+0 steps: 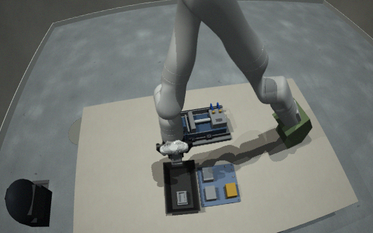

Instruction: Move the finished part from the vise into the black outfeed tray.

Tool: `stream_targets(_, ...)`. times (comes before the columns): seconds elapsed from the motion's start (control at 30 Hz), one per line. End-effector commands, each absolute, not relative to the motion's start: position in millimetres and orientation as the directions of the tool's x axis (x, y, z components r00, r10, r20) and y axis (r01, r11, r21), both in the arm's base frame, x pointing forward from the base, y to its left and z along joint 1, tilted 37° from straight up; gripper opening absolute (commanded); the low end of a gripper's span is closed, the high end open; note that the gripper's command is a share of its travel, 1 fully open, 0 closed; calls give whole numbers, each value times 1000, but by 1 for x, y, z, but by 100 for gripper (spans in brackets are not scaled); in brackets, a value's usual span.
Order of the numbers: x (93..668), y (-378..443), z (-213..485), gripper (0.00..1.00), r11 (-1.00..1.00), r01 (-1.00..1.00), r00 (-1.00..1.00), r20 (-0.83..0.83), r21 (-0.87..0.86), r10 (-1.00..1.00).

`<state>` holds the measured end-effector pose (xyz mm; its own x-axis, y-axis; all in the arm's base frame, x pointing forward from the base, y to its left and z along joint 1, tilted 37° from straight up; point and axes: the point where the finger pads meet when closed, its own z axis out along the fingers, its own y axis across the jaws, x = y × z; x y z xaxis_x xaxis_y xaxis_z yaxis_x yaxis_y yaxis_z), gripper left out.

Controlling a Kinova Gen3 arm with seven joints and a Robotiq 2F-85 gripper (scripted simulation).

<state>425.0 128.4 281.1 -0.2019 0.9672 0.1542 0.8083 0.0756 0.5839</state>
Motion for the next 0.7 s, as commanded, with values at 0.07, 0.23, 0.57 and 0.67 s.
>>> stream_targets(0.07,425,138,283,0,51,807,-166,142,589,976)
stream_targets(0.23,423,145,282,0,50,808,-164,144,587,976)
stream_targets(0.57,419,158,282,0,46,811,-161,147,584,976)
stream_targets(0.67,419,160,282,0,46,811,-161,147,583,976)
